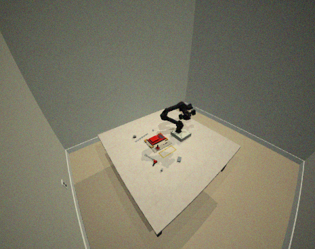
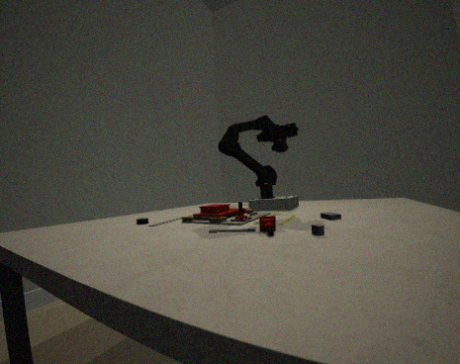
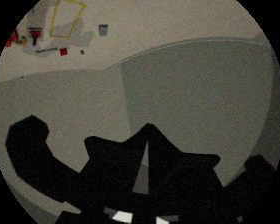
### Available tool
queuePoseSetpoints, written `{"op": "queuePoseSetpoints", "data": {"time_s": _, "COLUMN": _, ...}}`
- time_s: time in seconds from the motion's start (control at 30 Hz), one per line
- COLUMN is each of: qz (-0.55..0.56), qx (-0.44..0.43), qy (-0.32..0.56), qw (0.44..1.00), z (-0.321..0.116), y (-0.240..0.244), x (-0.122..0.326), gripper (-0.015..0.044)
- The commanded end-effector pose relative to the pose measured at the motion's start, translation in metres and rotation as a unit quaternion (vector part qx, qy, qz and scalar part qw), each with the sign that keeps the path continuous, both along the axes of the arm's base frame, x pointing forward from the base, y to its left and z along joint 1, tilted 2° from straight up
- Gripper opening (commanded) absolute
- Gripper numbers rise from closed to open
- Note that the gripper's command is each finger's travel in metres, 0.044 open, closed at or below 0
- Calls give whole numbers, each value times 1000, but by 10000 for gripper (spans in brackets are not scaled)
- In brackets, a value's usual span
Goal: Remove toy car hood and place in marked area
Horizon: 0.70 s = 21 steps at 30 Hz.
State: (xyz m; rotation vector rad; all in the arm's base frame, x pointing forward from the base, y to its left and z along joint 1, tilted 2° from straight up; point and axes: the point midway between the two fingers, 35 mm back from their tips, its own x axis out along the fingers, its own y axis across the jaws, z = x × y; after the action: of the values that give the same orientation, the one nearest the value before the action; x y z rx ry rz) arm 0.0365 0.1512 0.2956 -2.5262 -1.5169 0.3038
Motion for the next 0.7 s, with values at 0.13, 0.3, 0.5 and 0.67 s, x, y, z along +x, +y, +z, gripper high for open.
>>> {"op": "queuePoseSetpoints", "data": {"time_s": 0.13, "qz": -70, "qx": -16, "qy": 46, "qw": 996, "z": -6, "y": 2, "x": 9, "gripper": 131}}
{"op": "queuePoseSetpoints", "data": {"time_s": 0.3, "qz": -175, "qx": -27, "qy": 115, "qw": 977, "z": -15, "y": 4, "x": 24, "gripper": 263}}
{"op": "queuePoseSetpoints", "data": {"time_s": 0.5, "qz": -303, "qx": -23, "qy": 201, "qw": 931, "z": -28, "y": 7, "x": 45, "gripper": 420}}
{"op": "queuePoseSetpoints", "data": {"time_s": 0.67, "qz": -408, "qx": -3, "qy": 271, "qw": 872, "z": -41, "y": 8, "x": 66, "gripper": 440}}
